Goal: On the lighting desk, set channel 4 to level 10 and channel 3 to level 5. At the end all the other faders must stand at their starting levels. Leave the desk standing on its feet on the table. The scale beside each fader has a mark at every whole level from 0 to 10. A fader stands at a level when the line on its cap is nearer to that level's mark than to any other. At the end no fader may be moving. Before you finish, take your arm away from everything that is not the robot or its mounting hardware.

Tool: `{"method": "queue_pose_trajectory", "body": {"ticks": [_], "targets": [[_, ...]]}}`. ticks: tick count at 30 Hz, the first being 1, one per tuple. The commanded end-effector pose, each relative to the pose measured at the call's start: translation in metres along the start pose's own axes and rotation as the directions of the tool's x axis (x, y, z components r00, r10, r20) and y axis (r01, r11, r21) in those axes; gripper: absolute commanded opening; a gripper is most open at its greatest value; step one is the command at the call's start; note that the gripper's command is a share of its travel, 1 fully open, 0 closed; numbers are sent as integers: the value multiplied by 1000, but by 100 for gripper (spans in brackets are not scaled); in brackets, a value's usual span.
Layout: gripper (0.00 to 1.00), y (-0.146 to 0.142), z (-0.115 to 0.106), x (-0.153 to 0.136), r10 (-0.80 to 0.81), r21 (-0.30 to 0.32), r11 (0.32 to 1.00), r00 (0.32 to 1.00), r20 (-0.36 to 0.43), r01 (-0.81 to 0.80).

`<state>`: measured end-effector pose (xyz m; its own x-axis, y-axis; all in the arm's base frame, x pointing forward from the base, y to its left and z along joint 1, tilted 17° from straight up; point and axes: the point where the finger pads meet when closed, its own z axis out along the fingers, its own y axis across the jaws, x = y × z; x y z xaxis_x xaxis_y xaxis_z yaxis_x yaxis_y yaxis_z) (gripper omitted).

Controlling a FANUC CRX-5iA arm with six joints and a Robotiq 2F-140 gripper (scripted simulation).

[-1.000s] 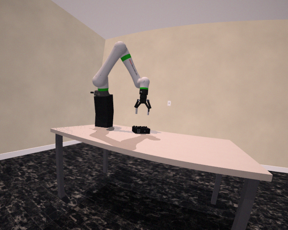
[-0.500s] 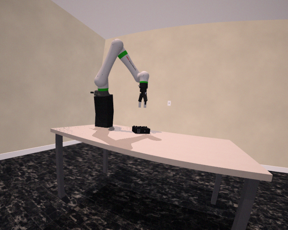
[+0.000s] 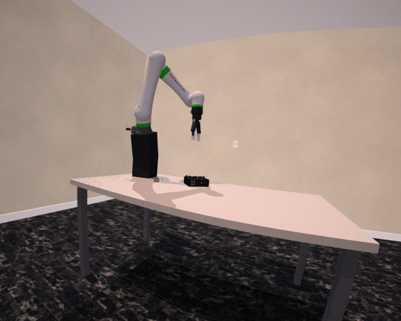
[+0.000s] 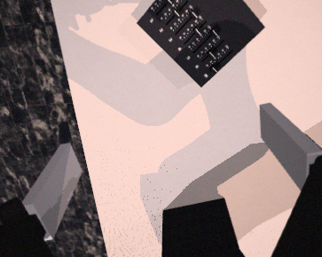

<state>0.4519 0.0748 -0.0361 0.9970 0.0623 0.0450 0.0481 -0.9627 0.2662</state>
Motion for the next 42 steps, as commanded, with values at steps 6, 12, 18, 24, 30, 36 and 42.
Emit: {"method": "queue_pose_trajectory", "body": {"ticks": [6, 12, 18, 24, 30, 36, 42], "targets": [[100, -5, -17, -8, 458, -41, 886, 886, -69, -461], [100, -5, -17, -8, 660, -58, 740, 740, -130, -670], [100, -5, -17, -8, 678, -60, 721, 721, -141, -690], [100, -5, -17, -8, 678, -60, 721, 721, -141, -690], [100, -5, -17, -8, 678, -60, 721, 721, -141, -690], [100, -5, -17, -8, 678, -60, 721, 721, -141, -690], [100, -5, -17, -8, 678, -60, 721, 721, -141, -690]]}}
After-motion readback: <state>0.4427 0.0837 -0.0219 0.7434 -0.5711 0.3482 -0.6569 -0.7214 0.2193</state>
